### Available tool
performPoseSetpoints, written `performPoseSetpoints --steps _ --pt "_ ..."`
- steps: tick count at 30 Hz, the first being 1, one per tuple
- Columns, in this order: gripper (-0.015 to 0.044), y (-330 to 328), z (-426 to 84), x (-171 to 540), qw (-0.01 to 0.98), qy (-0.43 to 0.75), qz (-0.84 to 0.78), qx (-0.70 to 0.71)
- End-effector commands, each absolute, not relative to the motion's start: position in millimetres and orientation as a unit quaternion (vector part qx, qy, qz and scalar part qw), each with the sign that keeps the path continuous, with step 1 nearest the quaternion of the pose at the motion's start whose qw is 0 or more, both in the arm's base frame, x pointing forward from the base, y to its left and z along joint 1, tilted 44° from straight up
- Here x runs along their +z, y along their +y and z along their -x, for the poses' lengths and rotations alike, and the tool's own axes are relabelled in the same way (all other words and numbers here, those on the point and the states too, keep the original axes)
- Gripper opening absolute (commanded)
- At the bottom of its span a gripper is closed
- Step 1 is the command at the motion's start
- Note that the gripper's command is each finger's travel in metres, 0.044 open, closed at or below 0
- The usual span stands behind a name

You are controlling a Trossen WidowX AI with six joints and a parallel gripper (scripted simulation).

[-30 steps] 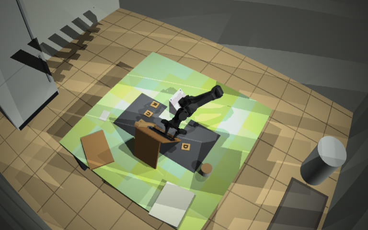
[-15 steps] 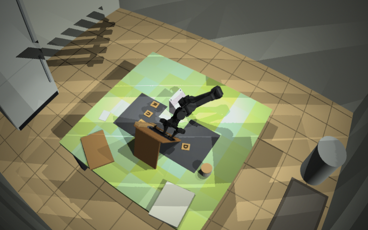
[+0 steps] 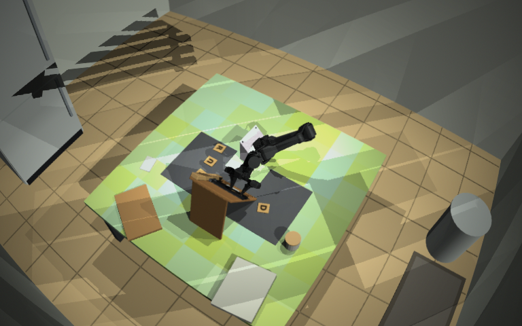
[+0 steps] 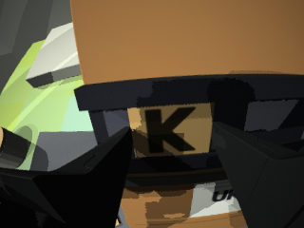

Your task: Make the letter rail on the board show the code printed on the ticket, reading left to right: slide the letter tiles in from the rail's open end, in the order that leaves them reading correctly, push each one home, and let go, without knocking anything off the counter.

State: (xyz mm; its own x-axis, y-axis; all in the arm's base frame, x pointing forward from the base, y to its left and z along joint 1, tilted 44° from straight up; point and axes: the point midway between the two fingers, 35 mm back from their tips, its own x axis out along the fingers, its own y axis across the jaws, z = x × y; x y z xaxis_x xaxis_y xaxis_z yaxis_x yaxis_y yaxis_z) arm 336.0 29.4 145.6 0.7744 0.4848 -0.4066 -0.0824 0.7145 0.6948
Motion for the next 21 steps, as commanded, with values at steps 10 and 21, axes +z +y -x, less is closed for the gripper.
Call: performPoseSetpoints --steps 10,21 --pt "0.0000 23 -337 138 0.877 0.296 -0.341 0.163" --pt "0.0000 17 -338 132 0.877 0.296 -0.341 0.163"
